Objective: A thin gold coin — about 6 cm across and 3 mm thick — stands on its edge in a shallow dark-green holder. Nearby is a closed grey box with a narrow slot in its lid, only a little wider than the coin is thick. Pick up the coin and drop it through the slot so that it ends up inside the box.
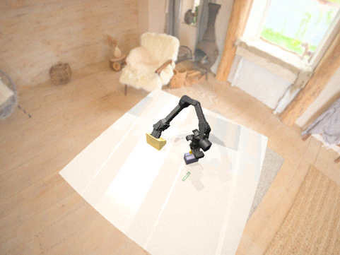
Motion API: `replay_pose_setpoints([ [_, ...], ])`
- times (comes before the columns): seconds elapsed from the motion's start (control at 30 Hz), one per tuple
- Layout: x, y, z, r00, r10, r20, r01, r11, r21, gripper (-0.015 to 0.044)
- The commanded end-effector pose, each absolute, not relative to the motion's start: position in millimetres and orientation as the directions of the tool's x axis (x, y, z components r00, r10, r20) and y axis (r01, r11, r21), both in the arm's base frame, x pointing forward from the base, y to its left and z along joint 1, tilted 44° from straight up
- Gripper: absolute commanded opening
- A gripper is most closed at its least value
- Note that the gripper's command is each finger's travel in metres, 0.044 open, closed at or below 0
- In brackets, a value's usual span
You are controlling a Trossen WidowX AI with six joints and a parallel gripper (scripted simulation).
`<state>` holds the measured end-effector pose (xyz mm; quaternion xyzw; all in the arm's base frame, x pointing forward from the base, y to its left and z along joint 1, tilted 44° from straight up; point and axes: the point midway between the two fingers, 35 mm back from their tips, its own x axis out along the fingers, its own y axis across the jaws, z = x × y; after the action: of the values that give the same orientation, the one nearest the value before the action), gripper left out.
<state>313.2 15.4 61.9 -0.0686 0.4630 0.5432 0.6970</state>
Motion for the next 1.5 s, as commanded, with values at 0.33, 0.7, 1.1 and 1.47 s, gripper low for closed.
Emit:
replay_pose_setpoints([
  [0.33,312,16,66,-0.017,0.693,-0.72,-0.821,0.401,0.405,0.0],
  [0.7,312,16,65,-0.019,0.694,-0.72,-0.821,0.4,0.407,0.0],
  [1.1,312,21,61,-0.019,0.694,-0.72,-0.817,0.404,0.411,0.0],
  [1.47,312,26,56,-0.019,0.694,-0.72,-0.818,0.403,0.41,0.0],
])
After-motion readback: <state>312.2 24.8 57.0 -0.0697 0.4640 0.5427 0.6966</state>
